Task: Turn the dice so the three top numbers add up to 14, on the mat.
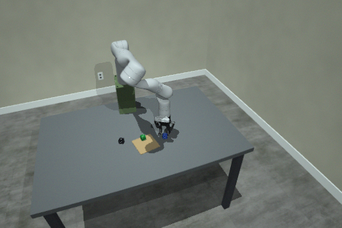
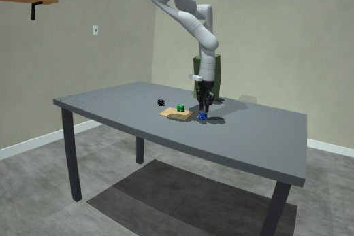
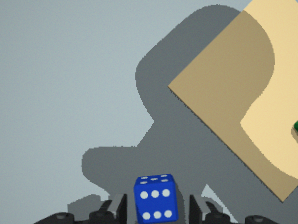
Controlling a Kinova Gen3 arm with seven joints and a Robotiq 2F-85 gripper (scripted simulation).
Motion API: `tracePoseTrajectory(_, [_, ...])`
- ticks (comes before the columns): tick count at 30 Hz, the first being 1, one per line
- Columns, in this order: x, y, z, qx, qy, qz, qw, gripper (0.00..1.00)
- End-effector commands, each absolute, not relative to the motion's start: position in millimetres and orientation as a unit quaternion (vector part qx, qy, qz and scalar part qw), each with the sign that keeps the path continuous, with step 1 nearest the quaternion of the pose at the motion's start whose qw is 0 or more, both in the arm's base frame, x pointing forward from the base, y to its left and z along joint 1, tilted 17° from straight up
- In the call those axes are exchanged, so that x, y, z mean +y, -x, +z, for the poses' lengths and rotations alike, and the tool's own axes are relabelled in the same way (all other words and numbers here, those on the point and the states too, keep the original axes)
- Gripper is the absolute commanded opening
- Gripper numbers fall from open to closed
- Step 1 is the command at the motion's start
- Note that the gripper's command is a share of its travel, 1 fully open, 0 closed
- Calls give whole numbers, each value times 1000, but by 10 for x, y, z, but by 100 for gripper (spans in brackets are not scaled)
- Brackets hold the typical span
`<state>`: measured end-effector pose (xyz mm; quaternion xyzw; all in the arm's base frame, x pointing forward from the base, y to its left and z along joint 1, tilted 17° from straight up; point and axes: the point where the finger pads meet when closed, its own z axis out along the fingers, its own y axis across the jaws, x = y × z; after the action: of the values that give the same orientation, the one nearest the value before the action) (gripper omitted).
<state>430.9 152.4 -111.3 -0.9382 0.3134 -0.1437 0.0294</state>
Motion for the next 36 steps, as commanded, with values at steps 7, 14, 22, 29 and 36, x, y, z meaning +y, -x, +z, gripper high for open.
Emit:
tracePoseTrajectory(7, [1526, -4313, -1107, 313, 938, -144, 30, 46])
tracePoseTrajectory(14, [1526, -4314, -1110, 313, 938, -144, 30, 46])
tracePoseTrajectory(22, [1523, -4340, -1197, 313, 938, -144, 30, 46])
tracePoseTrajectory(29, [1520, -4372, -1301, 313, 938, -144, 30, 46])
tracePoseTrajectory(36, [1515, -4409, -1425, 313, 938, -144, 30, 46])
